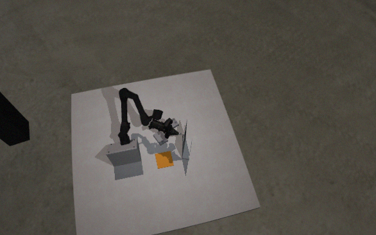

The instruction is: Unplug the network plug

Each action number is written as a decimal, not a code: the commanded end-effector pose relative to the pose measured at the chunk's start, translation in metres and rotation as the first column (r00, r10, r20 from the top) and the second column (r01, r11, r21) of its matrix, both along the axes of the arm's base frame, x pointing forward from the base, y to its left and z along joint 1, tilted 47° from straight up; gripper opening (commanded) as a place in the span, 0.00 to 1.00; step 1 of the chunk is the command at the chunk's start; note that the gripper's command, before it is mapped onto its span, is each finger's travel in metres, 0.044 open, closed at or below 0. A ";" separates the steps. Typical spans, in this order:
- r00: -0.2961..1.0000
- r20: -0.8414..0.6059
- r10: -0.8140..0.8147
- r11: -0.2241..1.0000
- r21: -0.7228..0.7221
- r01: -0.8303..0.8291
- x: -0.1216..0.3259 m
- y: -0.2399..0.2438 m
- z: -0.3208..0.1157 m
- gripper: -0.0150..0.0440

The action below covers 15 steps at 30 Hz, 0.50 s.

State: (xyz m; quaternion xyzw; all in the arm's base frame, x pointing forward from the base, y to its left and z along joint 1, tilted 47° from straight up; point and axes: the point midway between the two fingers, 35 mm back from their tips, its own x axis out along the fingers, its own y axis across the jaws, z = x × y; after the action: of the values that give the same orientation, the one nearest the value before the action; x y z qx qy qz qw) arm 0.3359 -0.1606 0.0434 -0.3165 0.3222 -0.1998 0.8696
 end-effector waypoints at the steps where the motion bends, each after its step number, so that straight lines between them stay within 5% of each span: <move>1: 1.000 -0.005 -0.005 1.000 0.003 0.005 -0.004 0.001 -0.001 0.25; 15: 1.000 -0.005 -0.005 1.000 0.003 0.005 -0.008 0.005 0.002 0.25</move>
State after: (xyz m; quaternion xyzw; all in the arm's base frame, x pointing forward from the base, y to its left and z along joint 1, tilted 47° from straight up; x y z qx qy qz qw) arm 0.3313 -0.1565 0.0466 -0.3173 0.3227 -0.1993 0.8692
